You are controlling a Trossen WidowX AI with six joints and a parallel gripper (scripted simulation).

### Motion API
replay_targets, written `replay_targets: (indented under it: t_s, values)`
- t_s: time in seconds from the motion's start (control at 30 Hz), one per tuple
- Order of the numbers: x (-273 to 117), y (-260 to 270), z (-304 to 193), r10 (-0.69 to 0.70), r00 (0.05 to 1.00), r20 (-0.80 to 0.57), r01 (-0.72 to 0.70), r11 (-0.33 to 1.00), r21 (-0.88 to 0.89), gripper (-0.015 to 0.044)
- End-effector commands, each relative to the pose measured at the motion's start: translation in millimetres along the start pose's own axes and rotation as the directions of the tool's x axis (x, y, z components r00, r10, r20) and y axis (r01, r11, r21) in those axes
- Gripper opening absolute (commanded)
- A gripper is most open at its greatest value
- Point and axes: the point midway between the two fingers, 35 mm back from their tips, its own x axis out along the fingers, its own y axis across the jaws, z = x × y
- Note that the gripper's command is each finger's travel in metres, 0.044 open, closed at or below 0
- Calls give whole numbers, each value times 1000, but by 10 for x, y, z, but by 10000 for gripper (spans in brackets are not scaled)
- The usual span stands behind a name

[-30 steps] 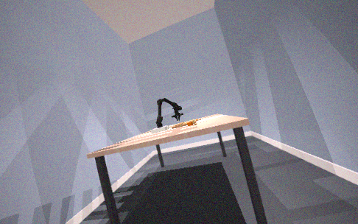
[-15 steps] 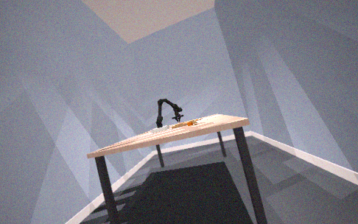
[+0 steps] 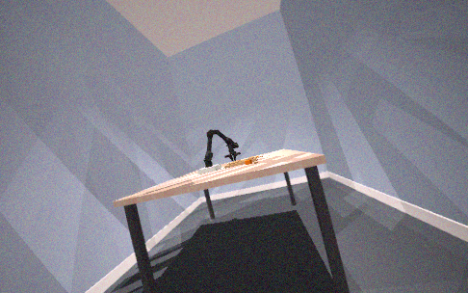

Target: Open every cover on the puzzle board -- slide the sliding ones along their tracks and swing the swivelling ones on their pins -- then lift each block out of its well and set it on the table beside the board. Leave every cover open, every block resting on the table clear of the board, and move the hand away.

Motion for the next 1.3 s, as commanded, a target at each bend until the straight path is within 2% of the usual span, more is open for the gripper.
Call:
replay_targets:
  t_s: [0.0, 0.13, 0.6, 1.27]
  values:
    - [78, 3, -22, -2, 1000, -6, 2, 1000, 2, 80]
    - [100, 5, -27, -2, 1000, -6, 2, 1000, 2, 80]
    - [58, 7, -13, 1, 1000, -2, -1, 1000, 1, 440]
    - [-523, 0, 0, 0, 1000, -3, 0, 1000, 4, 440]
